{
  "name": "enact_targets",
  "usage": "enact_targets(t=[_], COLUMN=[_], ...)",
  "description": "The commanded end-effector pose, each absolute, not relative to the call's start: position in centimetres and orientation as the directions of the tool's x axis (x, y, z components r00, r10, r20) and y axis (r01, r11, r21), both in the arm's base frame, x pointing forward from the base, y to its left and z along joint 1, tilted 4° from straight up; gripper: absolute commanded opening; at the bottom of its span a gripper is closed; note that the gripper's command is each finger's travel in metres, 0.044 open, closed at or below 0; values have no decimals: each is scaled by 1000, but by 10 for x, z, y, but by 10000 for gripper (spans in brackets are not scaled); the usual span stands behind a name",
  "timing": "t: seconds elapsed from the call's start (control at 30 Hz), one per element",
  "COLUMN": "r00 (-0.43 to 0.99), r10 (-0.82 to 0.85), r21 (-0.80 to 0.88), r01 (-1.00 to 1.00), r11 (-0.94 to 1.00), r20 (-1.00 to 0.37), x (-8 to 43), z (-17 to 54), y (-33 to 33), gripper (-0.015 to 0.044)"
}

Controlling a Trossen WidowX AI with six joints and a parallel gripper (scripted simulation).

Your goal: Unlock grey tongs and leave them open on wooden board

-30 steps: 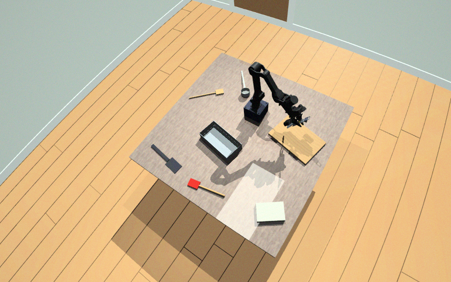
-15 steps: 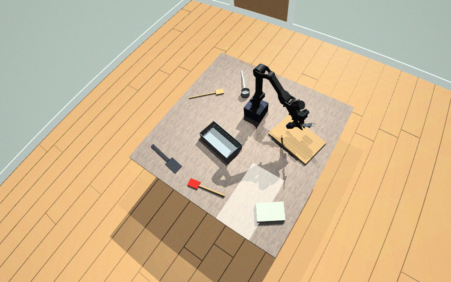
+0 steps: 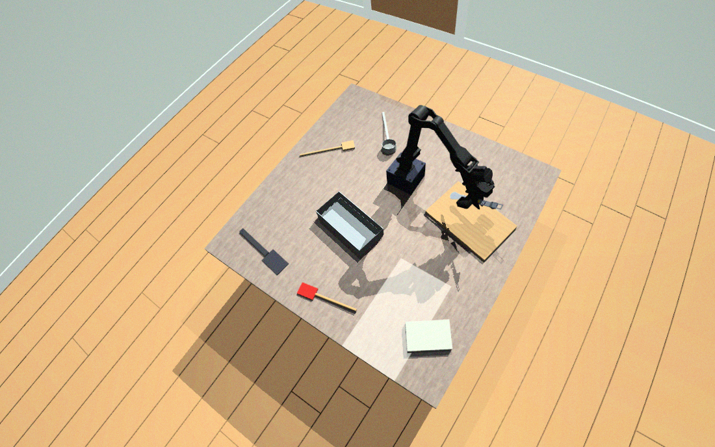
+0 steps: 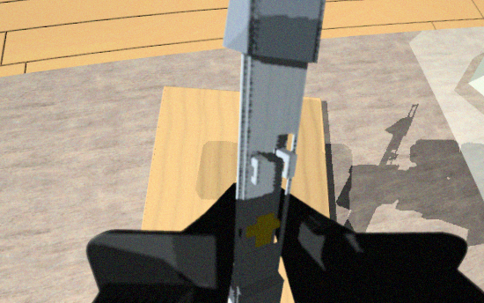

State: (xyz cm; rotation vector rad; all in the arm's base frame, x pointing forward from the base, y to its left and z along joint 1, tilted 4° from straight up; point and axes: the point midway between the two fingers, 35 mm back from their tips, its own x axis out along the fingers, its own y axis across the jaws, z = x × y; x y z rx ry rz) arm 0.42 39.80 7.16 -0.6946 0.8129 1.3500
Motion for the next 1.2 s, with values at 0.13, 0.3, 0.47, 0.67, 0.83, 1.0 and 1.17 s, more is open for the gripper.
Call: enact_targets(t=[0.13,0.3,0.47,0.67,0.83,1.0,1.17], r00=[19,8,-3,-18,-31,-46,-58], r10=[464,395,323,234,159,82,16], r21=[30,34,38,44,49,55,60], r01=[-995,-994,-994,-993,-993,-992,-991], r11=[99,100,102,105,110,116,122], r20=[-885,-919,-946,-972,-987,-996,-998], x=[4,4,5,5,5,5,5], z=[69,65,63,61,60,60,61], y=[402,402,400,397,394,391,387], gripper=[-150,-150,-150,-150,-150,-150,-150])
